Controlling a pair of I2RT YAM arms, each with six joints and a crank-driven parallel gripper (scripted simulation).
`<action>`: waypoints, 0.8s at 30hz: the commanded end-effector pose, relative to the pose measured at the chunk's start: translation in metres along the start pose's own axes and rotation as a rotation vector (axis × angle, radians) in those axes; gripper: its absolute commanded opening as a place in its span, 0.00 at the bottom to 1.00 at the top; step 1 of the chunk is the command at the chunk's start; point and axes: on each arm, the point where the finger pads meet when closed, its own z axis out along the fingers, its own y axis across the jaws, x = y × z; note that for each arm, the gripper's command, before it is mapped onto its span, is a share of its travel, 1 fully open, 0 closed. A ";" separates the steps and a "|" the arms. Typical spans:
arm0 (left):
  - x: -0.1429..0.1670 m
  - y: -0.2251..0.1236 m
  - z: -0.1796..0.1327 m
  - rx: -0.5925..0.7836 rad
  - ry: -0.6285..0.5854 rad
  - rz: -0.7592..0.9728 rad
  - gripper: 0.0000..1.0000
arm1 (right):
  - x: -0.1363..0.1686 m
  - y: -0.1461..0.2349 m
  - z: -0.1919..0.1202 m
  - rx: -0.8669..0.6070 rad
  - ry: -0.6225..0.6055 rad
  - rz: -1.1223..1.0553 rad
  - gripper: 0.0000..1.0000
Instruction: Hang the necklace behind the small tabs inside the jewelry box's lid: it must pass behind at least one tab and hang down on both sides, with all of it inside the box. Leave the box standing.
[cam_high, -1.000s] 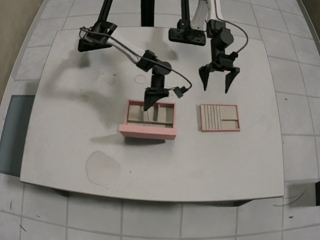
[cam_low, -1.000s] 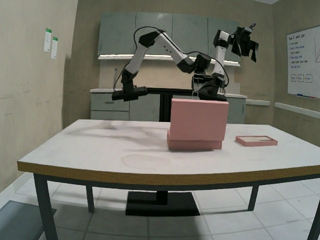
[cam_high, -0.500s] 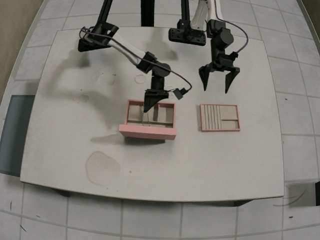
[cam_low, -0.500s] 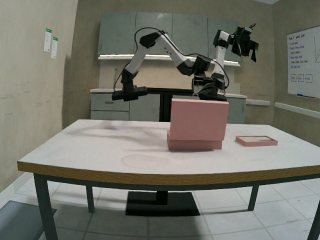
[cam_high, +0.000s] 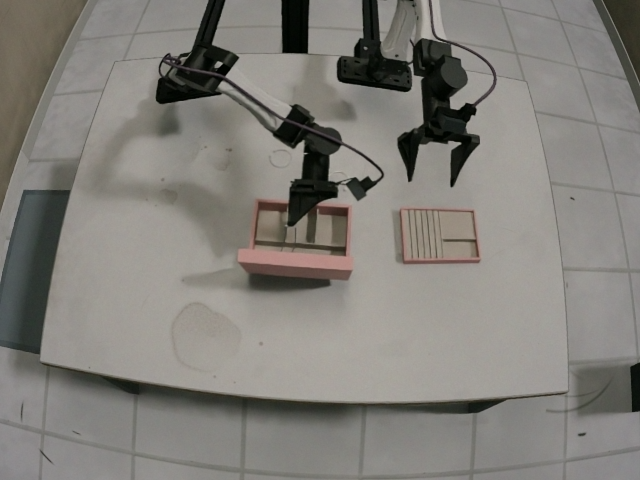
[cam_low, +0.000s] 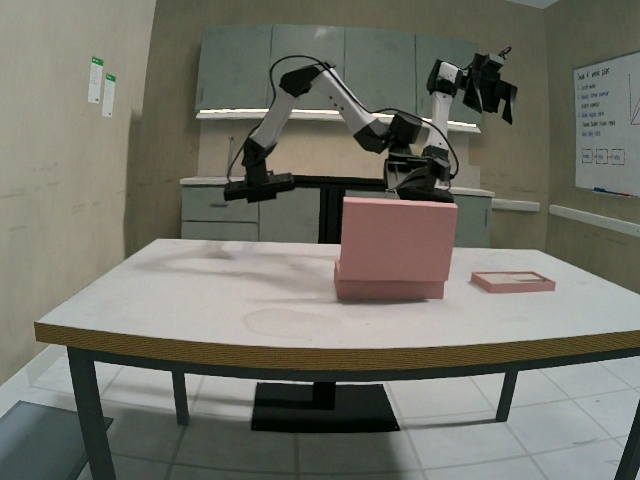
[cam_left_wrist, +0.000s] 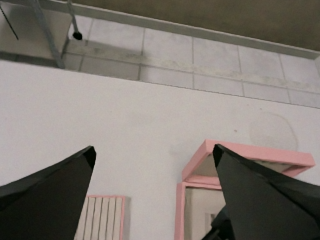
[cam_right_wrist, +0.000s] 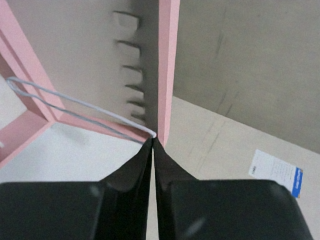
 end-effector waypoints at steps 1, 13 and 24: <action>-0.020 -0.005 -0.004 0.019 -0.066 0.009 1.00 | -0.006 -0.016 0.007 0.035 -0.013 0.062 0.00; -0.020 -0.005 -0.004 0.019 -0.066 0.009 1.00 | -0.004 -0.022 0.014 0.045 -0.012 0.077 0.00; -0.020 -0.005 -0.004 0.019 -0.066 0.009 1.00 | -0.005 -0.007 0.025 0.032 -0.009 0.052 0.00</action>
